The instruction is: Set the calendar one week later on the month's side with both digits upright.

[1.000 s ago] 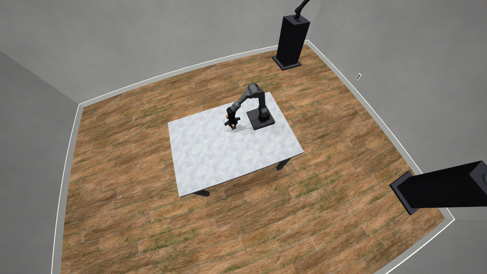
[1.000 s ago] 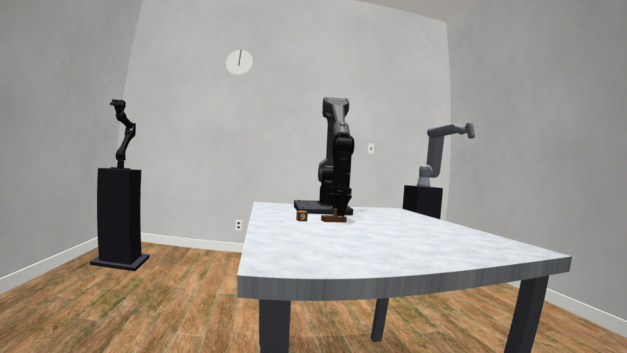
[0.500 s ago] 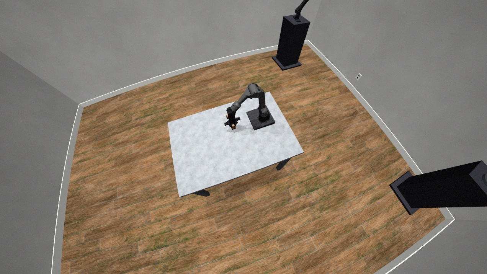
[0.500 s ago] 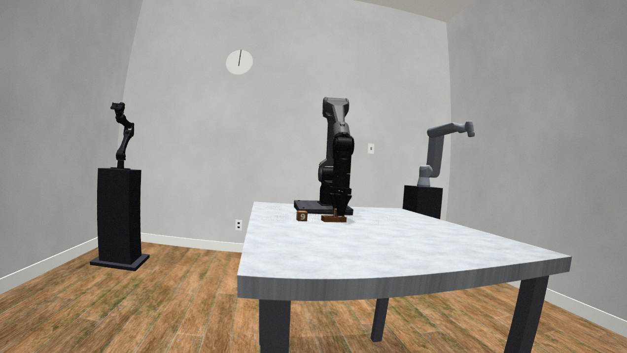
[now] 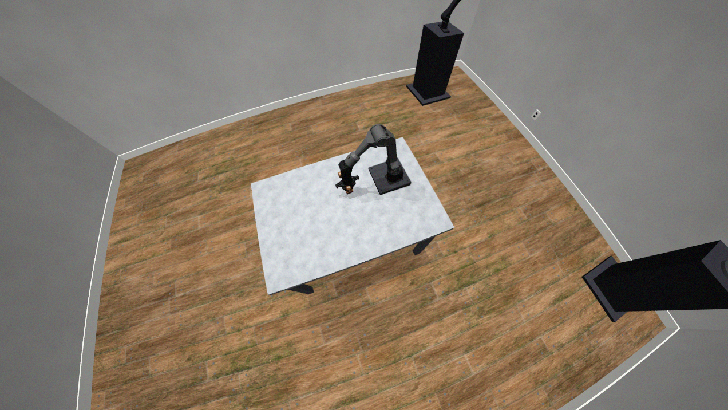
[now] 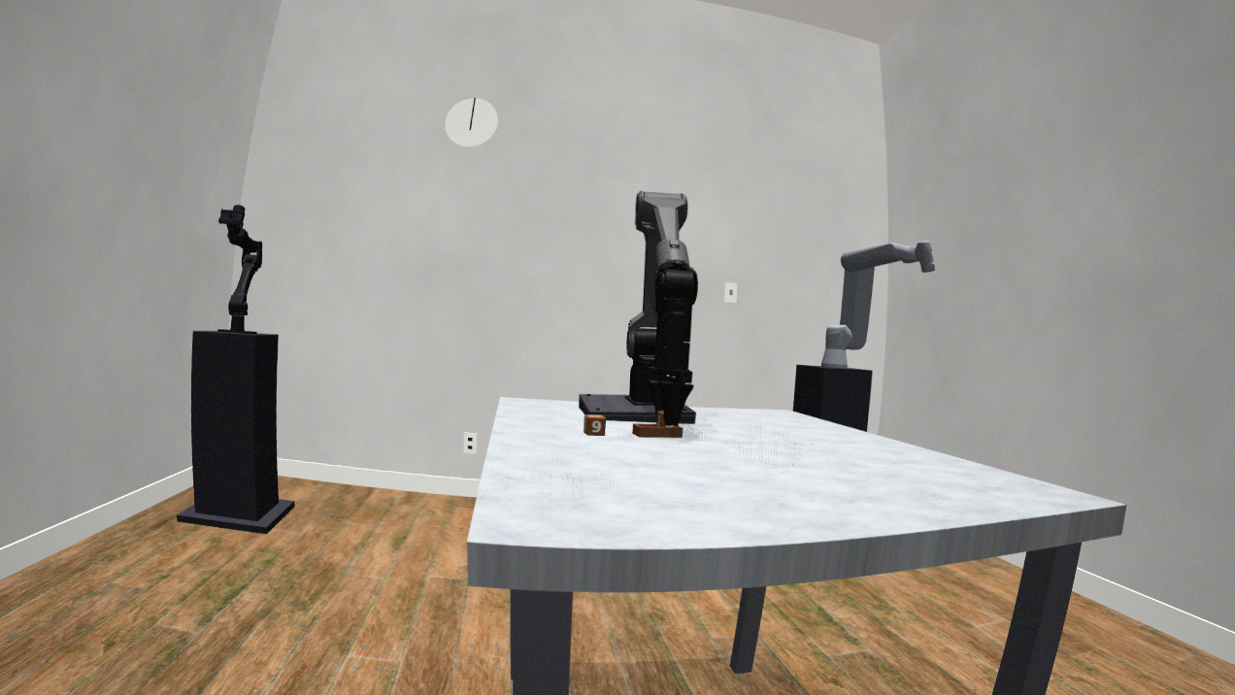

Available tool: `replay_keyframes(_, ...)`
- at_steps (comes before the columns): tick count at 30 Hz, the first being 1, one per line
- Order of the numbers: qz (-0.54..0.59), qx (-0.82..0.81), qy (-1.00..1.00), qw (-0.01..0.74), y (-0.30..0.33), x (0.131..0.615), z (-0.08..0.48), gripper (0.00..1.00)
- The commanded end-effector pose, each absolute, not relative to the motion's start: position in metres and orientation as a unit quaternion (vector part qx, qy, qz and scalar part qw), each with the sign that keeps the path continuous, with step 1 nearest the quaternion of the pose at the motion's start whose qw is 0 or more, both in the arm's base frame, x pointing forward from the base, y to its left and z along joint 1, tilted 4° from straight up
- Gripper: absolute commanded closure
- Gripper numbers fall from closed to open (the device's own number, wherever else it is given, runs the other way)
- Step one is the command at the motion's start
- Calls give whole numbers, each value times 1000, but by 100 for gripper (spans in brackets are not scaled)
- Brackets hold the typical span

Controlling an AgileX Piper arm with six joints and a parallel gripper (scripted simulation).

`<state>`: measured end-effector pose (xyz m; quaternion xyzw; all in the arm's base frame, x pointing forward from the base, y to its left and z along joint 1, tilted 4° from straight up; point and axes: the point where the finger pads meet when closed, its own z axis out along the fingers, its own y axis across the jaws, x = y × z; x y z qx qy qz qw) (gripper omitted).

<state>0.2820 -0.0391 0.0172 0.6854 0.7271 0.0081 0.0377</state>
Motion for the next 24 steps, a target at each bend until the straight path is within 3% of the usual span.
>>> replay_keyframes(1,7,686,727,36,-39,281,16,46)
replay_keyframes(5,7,686,727,36,-39,281,16,46)
replay_keyframes(6,7,686,727,36,-39,281,16,41)
replay_keyframes(24,9,686,727,39,-39,282,29,41)
